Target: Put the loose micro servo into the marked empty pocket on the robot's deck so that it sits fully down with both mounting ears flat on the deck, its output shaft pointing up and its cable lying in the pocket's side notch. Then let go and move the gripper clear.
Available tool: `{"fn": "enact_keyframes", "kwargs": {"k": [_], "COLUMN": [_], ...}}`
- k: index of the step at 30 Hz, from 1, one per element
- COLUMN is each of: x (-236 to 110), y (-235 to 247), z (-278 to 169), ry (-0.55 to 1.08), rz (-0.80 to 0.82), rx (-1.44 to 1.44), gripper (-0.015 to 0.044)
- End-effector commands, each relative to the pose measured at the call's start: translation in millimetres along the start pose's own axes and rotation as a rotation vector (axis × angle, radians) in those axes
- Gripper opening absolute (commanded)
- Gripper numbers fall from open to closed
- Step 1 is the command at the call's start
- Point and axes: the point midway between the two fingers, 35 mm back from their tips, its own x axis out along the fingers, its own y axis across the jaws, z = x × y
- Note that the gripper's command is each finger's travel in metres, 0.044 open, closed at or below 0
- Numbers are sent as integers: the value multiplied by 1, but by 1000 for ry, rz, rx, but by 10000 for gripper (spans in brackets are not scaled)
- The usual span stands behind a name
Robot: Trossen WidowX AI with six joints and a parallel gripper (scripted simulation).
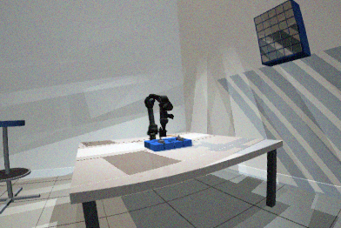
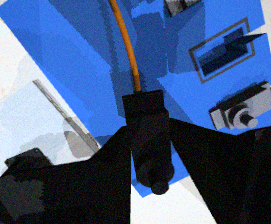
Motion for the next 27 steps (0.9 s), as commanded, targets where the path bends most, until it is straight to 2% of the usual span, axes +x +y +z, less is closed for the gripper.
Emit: {"fn": "enact_keyframes", "kwargs": {"k": [1, 12, 27], "x": [-4, -4, -4], "y": [-13, -15, -15], "z": [8, 5, 5], "ry": [-12, -12, -15], "rz": [-12, -12, -9], "rx": [5, 38, 533], "gripper": [0, 0, 0]}}
